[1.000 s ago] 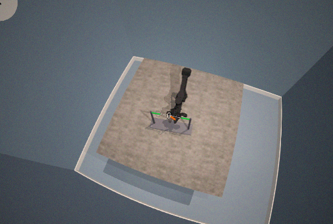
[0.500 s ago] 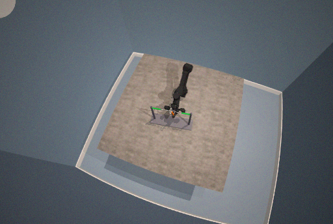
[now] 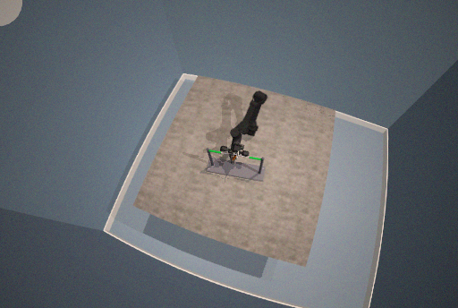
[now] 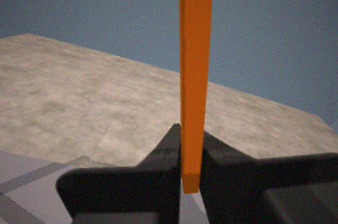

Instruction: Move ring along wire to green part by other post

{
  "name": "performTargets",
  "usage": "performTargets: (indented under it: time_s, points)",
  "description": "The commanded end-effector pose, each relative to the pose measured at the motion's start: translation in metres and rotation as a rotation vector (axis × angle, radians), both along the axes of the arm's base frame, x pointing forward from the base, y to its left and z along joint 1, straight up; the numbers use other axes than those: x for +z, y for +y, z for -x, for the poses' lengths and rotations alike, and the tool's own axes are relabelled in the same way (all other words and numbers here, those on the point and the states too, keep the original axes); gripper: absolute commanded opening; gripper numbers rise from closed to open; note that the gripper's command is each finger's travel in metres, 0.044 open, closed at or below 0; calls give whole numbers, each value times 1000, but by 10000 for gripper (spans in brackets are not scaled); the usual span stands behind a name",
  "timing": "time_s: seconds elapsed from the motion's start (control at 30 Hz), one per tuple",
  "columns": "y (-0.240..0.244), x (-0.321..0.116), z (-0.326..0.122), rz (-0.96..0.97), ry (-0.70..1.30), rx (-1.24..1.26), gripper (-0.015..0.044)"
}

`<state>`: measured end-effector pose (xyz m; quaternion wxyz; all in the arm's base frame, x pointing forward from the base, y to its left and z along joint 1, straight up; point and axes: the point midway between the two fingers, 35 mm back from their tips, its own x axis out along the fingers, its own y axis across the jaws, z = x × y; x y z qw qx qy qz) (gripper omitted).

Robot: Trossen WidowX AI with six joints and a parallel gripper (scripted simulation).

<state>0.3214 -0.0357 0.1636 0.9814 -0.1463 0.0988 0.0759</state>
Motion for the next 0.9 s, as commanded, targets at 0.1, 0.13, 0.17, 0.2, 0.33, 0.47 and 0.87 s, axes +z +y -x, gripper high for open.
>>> performTargets:
  time_s: [0.1, 0.13, 0.17, 0.2, 0.33, 0.47, 0.87]
  points:
    - [-14, 8, -5, 167, -36, 50, -150]
    - [-16, 9, -5, 190, -39, 56, -150]
    - [-18, 10, -6, 213, -43, 63, -150]
    - [-19, 11, -6, 235, -46, 69, -150]
    - [-25, 14, -8, 313, -58, 92, -150]
    - [-28, 16, -9, 378, -67, 111, -150]
    - [-23, 9, -6, 399, -72, 119, -150]
